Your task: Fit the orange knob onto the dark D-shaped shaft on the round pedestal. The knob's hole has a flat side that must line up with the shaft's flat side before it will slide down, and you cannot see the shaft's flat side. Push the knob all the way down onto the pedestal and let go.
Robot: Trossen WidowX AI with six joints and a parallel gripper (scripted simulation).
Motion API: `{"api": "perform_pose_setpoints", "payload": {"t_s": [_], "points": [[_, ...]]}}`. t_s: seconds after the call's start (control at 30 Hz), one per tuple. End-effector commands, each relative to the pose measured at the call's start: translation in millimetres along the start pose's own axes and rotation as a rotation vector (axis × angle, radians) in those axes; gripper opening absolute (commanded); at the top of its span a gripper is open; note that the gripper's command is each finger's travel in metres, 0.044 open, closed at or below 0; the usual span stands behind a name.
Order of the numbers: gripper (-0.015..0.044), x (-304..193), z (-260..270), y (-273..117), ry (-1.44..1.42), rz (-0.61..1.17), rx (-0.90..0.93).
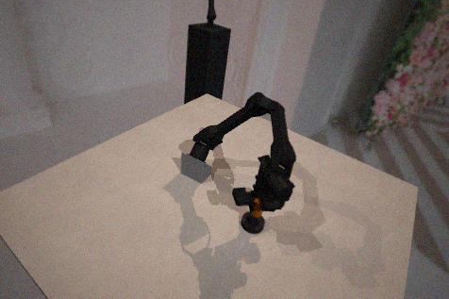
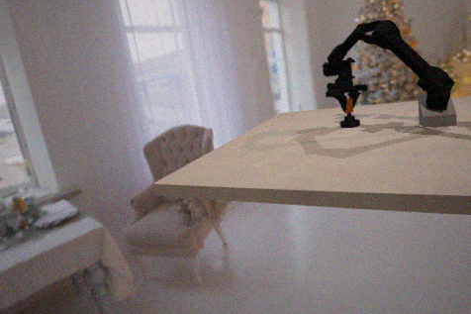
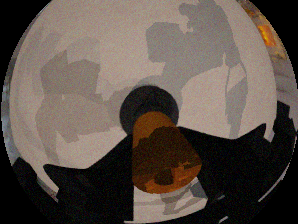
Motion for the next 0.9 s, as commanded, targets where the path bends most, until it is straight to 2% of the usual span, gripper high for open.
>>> {"api": "perform_pose_setpoints", "payload": {"t_s": [0.0,0.87], "points": [[0.0000,-1.1,-0.7,0.7,0.006,-0.001,0.001],[0.0000,-0.5,-1.2,-1.7,0.006,-0.001,0.001]]}}
Point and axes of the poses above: the point midway between the two fingers, 35 mm back from their tips, its own y axis out along the fingers, its own z axis across the jaws, x = y × z, the point moved 6 cm from there along -y, back along the fingers
